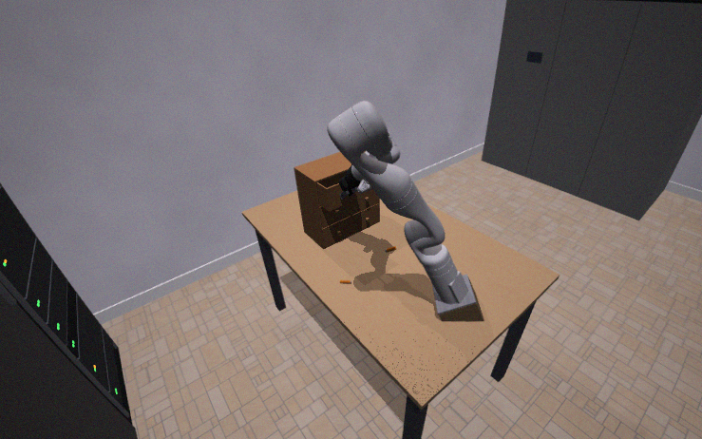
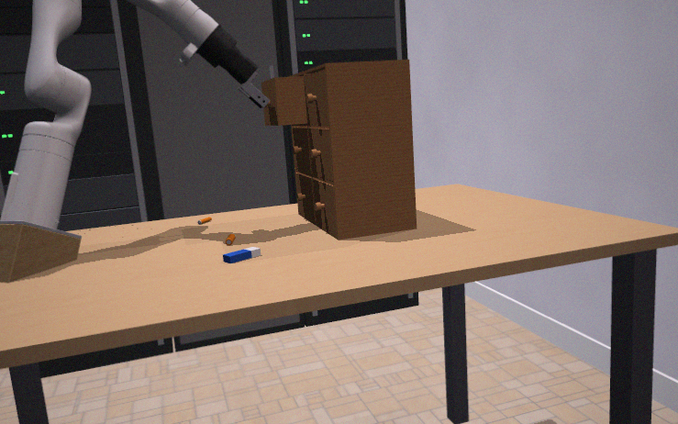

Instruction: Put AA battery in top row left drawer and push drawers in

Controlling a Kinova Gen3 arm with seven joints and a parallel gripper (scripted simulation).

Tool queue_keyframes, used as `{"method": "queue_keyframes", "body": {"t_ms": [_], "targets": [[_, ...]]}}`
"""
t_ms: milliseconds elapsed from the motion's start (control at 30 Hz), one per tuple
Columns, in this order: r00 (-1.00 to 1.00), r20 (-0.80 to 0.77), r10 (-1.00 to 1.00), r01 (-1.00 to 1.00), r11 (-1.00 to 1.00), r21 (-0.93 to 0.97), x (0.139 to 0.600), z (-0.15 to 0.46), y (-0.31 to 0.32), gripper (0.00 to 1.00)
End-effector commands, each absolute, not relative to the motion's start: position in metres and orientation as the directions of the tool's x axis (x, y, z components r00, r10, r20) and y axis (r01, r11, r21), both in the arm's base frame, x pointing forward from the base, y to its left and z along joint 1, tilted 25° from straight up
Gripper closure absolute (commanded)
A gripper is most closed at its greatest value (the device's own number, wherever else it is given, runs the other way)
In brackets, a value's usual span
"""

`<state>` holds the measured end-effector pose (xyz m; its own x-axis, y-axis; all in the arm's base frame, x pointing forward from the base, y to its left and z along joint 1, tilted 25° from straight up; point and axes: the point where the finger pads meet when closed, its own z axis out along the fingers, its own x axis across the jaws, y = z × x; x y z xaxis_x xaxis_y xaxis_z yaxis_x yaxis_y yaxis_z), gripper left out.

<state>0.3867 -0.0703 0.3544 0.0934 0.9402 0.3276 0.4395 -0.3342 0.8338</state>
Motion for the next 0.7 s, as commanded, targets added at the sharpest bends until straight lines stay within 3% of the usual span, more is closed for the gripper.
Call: {"method": "queue_keyframes", "body": {"t_ms": [0, 300, 667], "targets": [[0.084, 0.323, 0.943, 0.443, -0.325, 0.836, 0.385, 0.354, -0.068, 0.33], [0.082, 0.319, 0.944, 0.446, -0.321, 0.835, 0.383, 0.352, -0.067, 0.33], [0.091, 0.328, 0.940, 0.442, -0.333, 0.833, 0.346, 0.342, -0.061, 0.33]]}}
